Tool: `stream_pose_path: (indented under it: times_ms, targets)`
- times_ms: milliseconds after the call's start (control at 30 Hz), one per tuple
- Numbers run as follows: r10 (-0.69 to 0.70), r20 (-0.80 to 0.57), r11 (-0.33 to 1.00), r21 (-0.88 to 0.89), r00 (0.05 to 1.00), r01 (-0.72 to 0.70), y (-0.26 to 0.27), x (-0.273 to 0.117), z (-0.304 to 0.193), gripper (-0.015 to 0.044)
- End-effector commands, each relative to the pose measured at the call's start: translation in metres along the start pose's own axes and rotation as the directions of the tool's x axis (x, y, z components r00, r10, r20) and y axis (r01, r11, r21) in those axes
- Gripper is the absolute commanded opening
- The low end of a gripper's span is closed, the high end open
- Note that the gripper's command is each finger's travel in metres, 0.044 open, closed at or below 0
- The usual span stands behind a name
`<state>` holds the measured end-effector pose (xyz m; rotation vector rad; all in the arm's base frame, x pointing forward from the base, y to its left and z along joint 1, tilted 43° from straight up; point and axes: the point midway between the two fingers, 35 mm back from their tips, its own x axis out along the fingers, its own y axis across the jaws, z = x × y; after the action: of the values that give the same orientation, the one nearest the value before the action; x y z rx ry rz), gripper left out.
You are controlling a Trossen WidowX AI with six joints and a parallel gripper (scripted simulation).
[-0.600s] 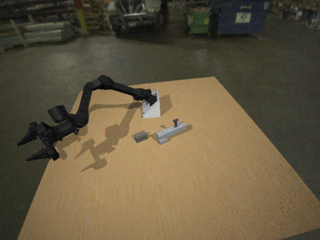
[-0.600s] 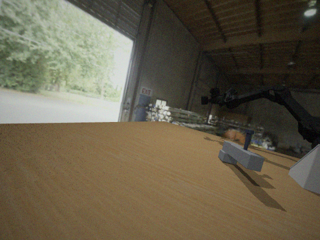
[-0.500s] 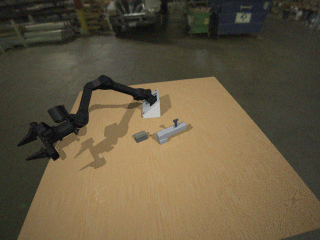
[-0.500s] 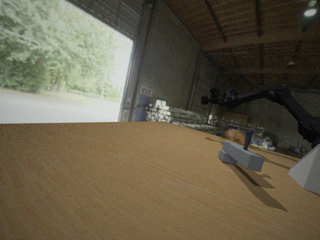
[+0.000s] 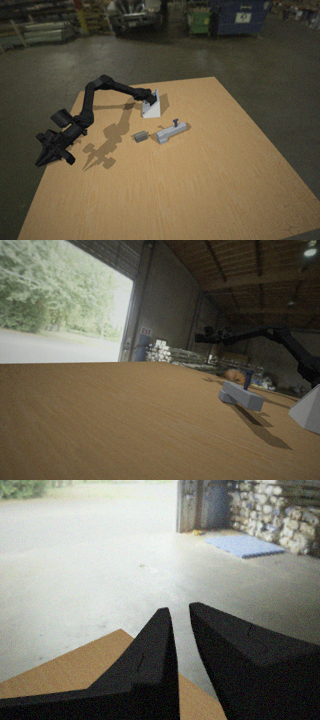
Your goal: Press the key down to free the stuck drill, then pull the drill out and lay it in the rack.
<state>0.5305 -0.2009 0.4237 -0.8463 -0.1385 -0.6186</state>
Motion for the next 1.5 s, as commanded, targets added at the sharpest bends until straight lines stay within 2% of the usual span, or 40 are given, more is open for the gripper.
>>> stream_pose_path:
  times_ms: [0,167,333,567,767,967,1167,1300,1400,1467]
  targets:
    - [0.180,-0.076,0.980,0.097,0.981,-0.173,0.075,-0.014,-0.003,0.0000]
    - [0.383,-0.150,0.911,0.223,0.912,-0.346,0.156,-0.047,0.000,0.0000]
    - [0.554,-0.235,0.820,0.317,0.799,-0.476,0.227,-0.092,-0.001,0.0000]
    - [0.724,-0.373,0.690,0.394,0.581,-0.607,0.308,-0.175,-0.010,0.0000]
    - [0.778,-0.513,0.601,0.438,0.363,-0.668,0.356,-0.263,-0.020,0.0000]
    - [0.725,-0.670,0.557,0.435,0.159,-0.707,0.377,-0.358,-0.036,0.0000]
    - [0.546,-0.838,0.554,0.345,0.018,-0.758,0.365,-0.455,-0.056,0.0000]
    - [0.378,-0.926,0.558,0.227,0.001,-0.798,0.340,-0.507,-0.069,0.0000]
    - [0.215,-0.976,0.552,0.083,0.045,-0.830,0.309,-0.541,-0.077,0.0000]
    - [0.175,-0.982,0.548,0.044,0.063,-0.835,0.301,-0.548,-0.079,0.0000]
